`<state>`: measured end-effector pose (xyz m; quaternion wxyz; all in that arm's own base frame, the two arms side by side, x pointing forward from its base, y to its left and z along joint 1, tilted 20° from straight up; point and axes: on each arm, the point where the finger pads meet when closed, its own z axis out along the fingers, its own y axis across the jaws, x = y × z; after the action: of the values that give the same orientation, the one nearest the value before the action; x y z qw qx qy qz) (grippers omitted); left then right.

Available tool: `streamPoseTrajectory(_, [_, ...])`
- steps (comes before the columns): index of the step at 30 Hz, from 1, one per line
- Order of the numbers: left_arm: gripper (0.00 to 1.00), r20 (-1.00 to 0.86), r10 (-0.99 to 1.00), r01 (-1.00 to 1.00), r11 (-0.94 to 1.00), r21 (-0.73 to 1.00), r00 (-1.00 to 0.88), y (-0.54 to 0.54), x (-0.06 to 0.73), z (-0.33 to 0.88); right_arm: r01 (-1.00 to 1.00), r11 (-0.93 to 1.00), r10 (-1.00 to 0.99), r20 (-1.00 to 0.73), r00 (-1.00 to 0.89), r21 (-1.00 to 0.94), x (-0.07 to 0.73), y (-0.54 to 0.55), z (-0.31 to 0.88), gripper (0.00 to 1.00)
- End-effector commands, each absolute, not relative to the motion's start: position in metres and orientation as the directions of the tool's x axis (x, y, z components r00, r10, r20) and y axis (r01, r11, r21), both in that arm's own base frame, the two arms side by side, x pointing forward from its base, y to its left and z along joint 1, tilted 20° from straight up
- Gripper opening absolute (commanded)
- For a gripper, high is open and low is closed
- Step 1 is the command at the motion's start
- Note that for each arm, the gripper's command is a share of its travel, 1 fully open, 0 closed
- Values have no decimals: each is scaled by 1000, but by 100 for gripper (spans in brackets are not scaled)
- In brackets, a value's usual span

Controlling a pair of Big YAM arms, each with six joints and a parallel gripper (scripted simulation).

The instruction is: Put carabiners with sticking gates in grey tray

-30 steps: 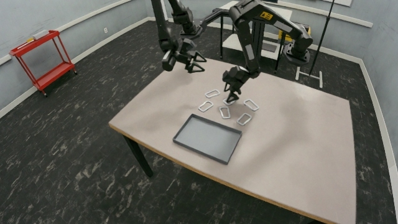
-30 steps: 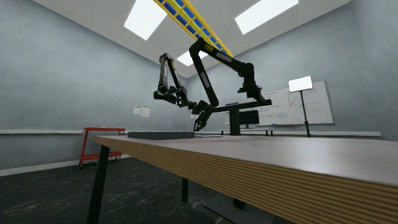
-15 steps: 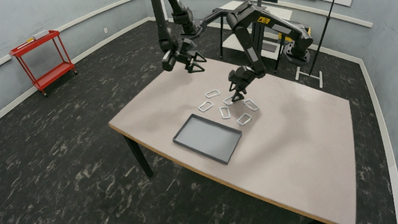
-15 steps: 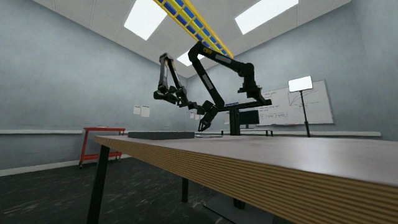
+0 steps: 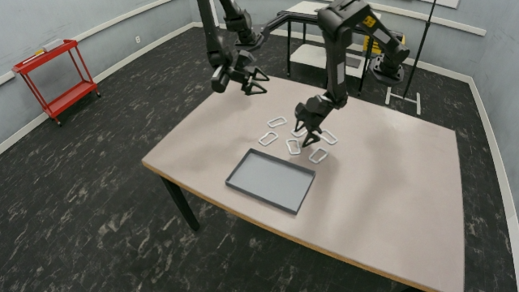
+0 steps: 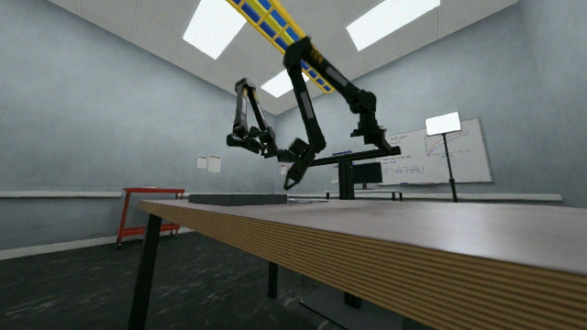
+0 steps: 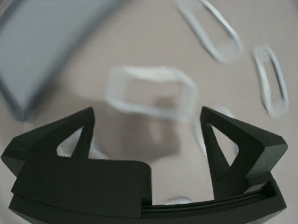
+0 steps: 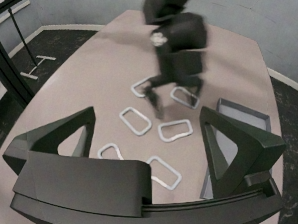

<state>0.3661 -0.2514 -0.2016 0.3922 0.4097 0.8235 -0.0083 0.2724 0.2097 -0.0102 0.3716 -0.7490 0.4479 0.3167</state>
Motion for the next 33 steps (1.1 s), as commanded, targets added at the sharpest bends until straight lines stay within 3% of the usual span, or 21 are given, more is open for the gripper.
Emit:
streamPoseTrajectory(1, [100, -686, 606, 629, 728, 274, -402, -255, 407, -173, -908, -320, -435, -809, 396, -272, 273, 210, -10, 100])
streamPoseTrajectory(11, [100, -751, 427, 409, 884, 228, -504, -225, 537, -89, -908, -320, -435, -809, 396, -272, 273, 210, -10, 100])
streamPoseTrajectory(25, [100, -747, 431, 400, 885, 240, -506, -226, 549, -85, -908, -320, -435, -809, 396, -272, 273, 210, -10, 100])
streamPoseTrajectory(27, [100, -748, 454, 415, 872, 261, -484, -226, 547, -80, -923, -305, -449, -819, 357, -236, 272, 210, -15, 79])
streamPoseTrajectory(33, [100, -718, 584, 562, 761, 324, -378, -239, 507, -65, -970, -231, -572, -796, 196, -73, 274, 213, -35, 79])
